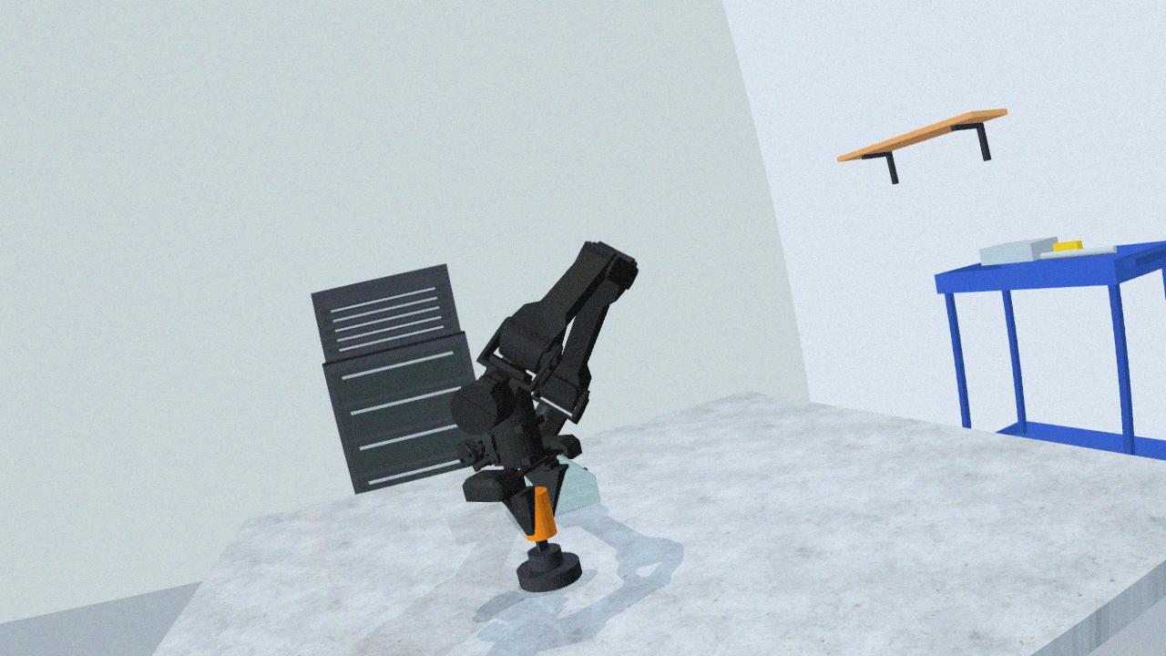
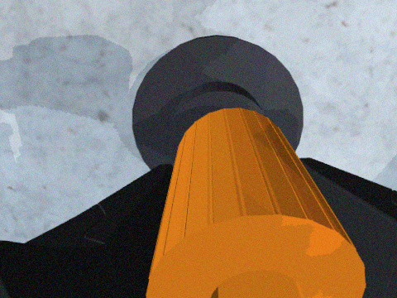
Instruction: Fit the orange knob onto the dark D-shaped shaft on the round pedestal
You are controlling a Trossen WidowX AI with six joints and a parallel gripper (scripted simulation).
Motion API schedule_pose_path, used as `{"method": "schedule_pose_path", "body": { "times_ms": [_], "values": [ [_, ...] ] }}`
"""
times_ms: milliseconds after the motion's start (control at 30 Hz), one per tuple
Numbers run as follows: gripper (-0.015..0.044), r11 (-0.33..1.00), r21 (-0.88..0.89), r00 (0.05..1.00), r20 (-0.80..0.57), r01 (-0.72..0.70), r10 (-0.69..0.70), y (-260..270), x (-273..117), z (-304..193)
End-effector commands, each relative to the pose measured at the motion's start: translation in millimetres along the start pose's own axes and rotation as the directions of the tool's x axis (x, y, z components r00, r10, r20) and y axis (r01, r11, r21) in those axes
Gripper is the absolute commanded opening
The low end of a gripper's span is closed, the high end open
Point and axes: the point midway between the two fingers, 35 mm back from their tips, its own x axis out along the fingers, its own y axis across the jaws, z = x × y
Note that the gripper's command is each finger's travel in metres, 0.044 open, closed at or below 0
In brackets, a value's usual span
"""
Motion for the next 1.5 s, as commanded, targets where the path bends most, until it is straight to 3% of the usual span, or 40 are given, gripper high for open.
{"method": "schedule_pose_path", "body": {
  "times_ms": [0,1100,1333,1467],
  "values": [
    [0.0000,0.999,0.032,1.000,-0.006,-0.008,0.008,-0.5,-3.9,-1.5],
    [0.0000,0.999,0.032,1.000,-0.006,-0.008,0.008,0.3,-2.6,-1.0],
    [0.0000,0.973,0.229,1.000,-0.006,-0.006,0.008,1.1,-3.9,-1.1],
    [0.0000,0.971,0.239,1.000,-0.006,-0.006,0.008,2.2,-3.9,-0.9]
  ]
}}
